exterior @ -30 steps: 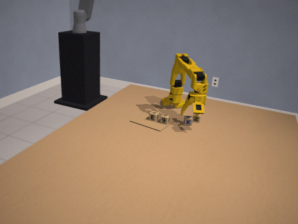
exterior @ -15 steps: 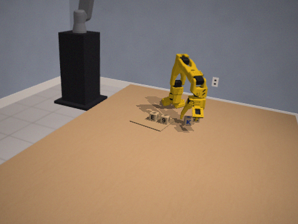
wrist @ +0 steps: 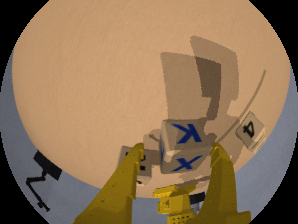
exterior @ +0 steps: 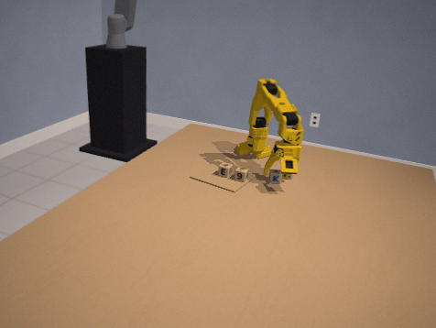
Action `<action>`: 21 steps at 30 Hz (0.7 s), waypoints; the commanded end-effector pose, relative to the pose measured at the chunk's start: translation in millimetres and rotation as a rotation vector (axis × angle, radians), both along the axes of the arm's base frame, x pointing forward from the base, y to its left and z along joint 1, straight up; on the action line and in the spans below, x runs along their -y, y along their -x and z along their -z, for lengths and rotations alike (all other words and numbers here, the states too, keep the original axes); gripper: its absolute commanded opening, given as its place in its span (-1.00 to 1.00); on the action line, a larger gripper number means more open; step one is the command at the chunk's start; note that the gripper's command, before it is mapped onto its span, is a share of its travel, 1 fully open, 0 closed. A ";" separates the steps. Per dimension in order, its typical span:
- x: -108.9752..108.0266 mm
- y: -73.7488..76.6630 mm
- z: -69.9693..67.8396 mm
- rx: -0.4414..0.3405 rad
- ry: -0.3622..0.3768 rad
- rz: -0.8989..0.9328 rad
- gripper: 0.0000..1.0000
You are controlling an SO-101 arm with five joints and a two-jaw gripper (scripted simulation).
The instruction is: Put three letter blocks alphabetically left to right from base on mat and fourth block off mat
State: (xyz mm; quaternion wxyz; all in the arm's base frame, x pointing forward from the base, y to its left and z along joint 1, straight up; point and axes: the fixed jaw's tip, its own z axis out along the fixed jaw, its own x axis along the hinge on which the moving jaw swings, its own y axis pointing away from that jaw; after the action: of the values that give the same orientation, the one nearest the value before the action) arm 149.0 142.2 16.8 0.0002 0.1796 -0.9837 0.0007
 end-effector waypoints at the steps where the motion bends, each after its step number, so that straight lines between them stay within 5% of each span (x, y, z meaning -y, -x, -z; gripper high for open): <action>1: -6.4 -6.6 -10.5 0.050 -0.046 0.000 -0.31; 21: -0.3 -9.1 -10.5 0.051 -0.044 0.000 -0.53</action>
State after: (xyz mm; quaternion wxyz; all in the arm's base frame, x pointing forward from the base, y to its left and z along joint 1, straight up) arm 149.7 138.0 15.5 0.0032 0.1797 -0.9837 0.0025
